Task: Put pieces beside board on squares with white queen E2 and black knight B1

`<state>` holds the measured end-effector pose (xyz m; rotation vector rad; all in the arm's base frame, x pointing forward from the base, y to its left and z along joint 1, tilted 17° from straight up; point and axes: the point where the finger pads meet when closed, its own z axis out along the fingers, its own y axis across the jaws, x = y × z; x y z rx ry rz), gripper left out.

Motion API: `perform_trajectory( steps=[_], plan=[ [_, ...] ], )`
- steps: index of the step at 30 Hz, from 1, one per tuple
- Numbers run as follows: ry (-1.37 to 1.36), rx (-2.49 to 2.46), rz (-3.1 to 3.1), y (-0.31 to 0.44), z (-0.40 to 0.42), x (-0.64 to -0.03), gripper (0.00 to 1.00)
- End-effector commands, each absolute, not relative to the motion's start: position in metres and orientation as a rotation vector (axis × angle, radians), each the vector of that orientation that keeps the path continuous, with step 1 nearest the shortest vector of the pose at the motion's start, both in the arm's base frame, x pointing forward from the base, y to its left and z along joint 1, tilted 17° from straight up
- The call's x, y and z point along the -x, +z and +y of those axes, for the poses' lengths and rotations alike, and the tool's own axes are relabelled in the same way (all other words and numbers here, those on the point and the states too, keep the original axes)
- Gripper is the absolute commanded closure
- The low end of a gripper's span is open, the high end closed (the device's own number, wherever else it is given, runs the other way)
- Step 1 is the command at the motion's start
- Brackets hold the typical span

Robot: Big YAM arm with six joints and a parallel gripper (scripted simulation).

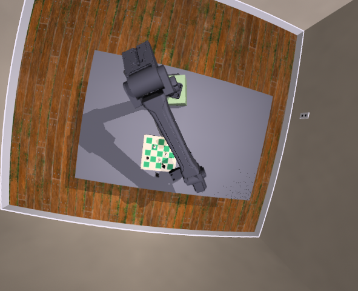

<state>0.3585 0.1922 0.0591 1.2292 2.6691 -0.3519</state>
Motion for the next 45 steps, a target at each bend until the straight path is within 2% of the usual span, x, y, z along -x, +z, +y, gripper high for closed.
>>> perform_trajectory(
  steps=[1,45],
  plan=[
    [-0.229,-1.233,2.622,0.0828,0.2168,-0.3852,0.00],
    [-0.252,-1.157,2.664,0.0780,0.2151,-0.3857,0.00]
  ],
)
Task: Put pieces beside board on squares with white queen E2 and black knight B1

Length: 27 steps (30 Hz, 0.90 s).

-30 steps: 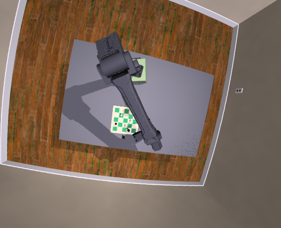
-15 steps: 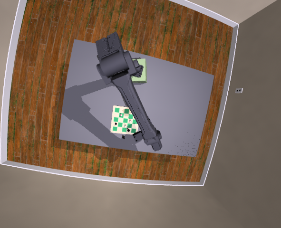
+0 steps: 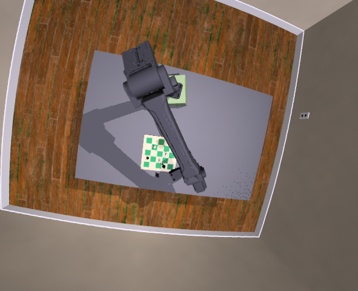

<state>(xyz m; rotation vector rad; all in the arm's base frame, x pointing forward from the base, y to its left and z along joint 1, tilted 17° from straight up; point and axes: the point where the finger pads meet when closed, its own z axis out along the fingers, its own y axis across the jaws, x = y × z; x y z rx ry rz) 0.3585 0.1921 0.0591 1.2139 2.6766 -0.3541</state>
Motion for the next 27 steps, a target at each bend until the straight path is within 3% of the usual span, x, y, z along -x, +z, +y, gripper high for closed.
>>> perform_trajectory(
  steps=[1,27],
  plan=[
    [-0.252,-1.157,2.664,0.078,0.215,-0.386,0.00],
    [-0.457,0.666,2.994,0.033,0.187,-0.376,0.00]
  ],
)
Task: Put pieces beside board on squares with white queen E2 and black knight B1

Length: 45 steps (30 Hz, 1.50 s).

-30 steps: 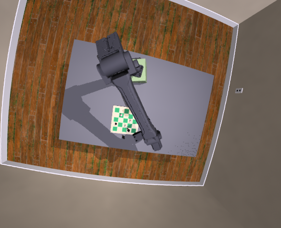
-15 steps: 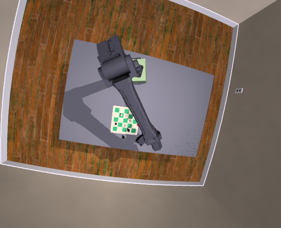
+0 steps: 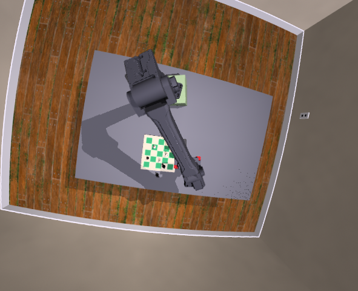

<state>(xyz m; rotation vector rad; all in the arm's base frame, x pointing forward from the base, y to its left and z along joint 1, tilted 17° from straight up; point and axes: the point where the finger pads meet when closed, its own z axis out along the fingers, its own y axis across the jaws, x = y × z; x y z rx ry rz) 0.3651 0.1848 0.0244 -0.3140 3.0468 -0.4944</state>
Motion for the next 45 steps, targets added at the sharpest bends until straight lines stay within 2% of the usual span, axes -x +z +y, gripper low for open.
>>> perform_trajectory(
  steps=[1,5,6,45],
  plan=[
    [-0.458,0.741,2.983,0.0320,0.1864,-0.3757,0.00],
    [-0.439,1.033,2.911,0.0315,0.1862,-0.3757,0.00],
    [-0.436,1.052,2.905,0.0315,0.1862,-0.3757,0.59],
    [-0.434,1.062,2.893,0.0331,0.1915,-0.3763,0.59]
  ],
)
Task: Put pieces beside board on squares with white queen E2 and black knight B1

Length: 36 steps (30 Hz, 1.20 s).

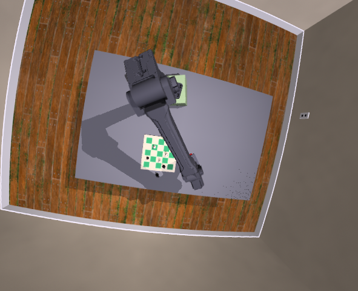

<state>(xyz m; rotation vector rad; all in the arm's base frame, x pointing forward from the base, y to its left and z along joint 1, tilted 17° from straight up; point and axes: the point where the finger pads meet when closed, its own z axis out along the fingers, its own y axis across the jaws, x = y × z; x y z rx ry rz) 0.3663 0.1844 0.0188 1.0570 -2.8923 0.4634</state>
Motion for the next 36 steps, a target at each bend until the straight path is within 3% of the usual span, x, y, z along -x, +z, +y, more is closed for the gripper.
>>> perform_trajectory(
  steps=[1,36],
  plan=[
    [0.443,-1.081,-2.945,0.032,0.191,-0.376,0.59],
    [0.455,-1.063,-2.907,-0.017,0.173,-0.376,0.59]
  ],
)
